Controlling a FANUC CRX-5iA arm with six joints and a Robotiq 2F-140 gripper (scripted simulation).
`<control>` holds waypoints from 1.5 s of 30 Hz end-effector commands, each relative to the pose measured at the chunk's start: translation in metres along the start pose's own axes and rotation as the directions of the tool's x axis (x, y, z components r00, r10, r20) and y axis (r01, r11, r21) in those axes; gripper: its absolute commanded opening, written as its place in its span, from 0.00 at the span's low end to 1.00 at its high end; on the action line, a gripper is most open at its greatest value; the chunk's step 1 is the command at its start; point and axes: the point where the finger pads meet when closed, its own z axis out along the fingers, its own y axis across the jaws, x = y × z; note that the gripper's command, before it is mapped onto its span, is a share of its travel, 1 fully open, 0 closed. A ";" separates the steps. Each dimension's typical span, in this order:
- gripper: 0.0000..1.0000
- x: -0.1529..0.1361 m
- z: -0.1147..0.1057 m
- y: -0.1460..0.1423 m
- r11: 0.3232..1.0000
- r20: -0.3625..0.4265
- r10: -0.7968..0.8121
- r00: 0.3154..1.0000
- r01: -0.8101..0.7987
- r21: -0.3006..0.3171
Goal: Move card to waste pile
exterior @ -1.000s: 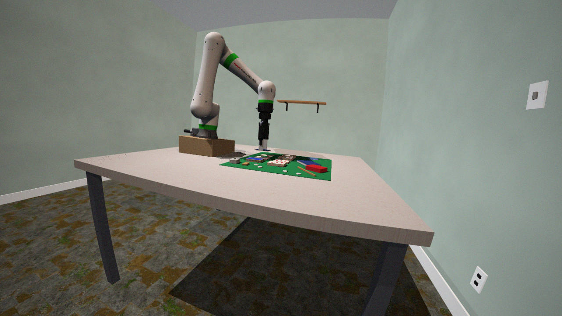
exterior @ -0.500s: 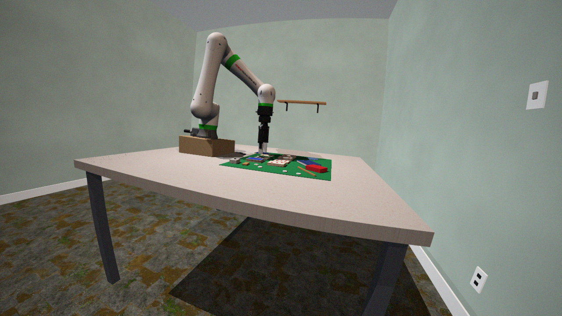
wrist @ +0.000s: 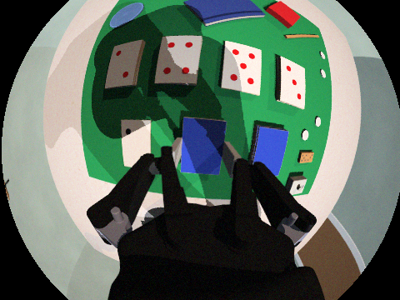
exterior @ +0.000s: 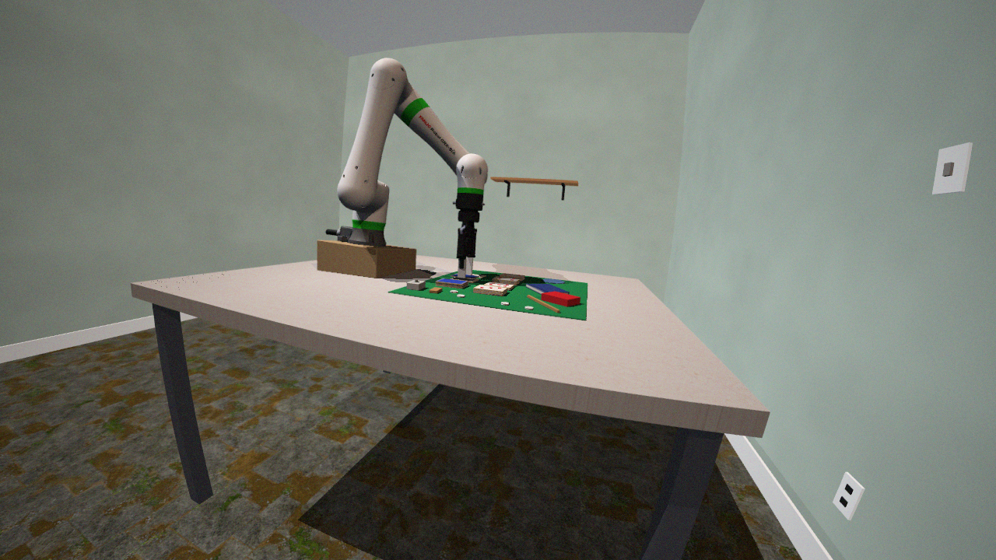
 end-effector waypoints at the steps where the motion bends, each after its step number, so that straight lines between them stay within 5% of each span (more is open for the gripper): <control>1: 0.43 0.000 0.001 0.000 1.000 0.000 0.000 1.000 0.000 0.000; 38: 0.43 0.000 0.007 0.000 1.000 0.000 0.000 1.000 0.000 0.000; 39: 0.50 0.000 0.007 0.000 1.000 0.000 0.000 1.000 0.000 0.000; 45: 0.50 0.000 0.007 0.000 1.000 0.000 0.000 1.000 0.000 0.000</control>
